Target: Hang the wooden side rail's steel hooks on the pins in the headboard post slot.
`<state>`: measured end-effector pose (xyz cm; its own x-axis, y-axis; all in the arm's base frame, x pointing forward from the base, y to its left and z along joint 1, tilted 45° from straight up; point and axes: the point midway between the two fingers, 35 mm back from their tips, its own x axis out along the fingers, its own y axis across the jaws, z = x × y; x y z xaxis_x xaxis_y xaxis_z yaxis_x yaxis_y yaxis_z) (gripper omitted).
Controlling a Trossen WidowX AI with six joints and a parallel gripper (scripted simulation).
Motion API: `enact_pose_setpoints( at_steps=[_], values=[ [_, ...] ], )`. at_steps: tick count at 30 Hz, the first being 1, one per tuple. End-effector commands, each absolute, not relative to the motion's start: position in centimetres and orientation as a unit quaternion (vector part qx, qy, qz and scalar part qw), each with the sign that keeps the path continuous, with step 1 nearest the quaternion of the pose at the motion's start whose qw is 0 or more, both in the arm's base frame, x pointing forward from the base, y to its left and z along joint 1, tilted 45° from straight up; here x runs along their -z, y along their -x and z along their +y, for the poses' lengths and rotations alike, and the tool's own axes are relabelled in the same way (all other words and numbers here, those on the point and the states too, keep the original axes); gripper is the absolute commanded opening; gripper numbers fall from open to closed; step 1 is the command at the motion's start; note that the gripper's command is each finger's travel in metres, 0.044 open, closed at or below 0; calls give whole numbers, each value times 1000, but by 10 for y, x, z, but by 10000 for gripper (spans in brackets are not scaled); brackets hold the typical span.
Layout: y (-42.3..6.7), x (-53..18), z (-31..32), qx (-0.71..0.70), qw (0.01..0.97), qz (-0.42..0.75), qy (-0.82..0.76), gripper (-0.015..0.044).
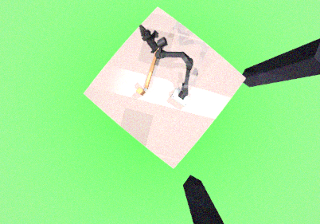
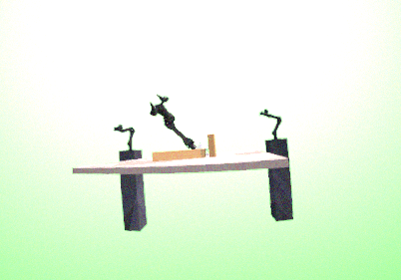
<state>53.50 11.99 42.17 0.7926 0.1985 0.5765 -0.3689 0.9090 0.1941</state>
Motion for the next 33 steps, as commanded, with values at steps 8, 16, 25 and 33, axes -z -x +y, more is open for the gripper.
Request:
enact_pose_setpoints(
  at_steps=[8, 16, 25, 33],
  values=[
    [-536, -357, 145, -139, 956, -226, -125, 440],
    [-516, -253, 176, -118, 982, -132, -65, 440],
    [-465, -145, 199, -107, 994, -25, 30, 440],
    [-401, -72, 202, -112, 983, 53, 138, 440]
  ],
)
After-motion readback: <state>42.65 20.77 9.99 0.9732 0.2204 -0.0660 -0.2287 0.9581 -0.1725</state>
